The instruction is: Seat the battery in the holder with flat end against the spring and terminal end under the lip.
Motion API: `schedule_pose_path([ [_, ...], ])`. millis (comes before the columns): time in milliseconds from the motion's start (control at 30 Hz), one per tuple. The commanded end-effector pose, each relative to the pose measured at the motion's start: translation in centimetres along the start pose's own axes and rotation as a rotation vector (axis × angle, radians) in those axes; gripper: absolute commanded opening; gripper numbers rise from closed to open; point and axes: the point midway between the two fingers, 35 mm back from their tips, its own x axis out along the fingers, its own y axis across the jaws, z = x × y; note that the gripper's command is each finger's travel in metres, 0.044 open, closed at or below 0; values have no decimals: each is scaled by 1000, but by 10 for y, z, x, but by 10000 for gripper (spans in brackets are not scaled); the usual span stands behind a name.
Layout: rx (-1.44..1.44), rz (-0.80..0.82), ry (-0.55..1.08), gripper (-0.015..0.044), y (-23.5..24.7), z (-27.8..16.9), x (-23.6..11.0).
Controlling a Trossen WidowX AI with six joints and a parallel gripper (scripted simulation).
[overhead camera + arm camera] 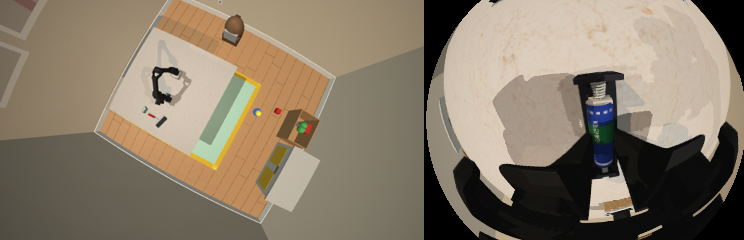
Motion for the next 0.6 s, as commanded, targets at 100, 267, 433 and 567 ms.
schedule_pose_path([
  [100, 3, 0, -3, 62, -1, -5, 1],
  [267, 3, 1, -3, 62, -1, -7, 1],
  [433, 3, 1, -4, 62, -1, -7, 1],
  [567, 3, 1, -4, 62, -1, -7, 1],
])
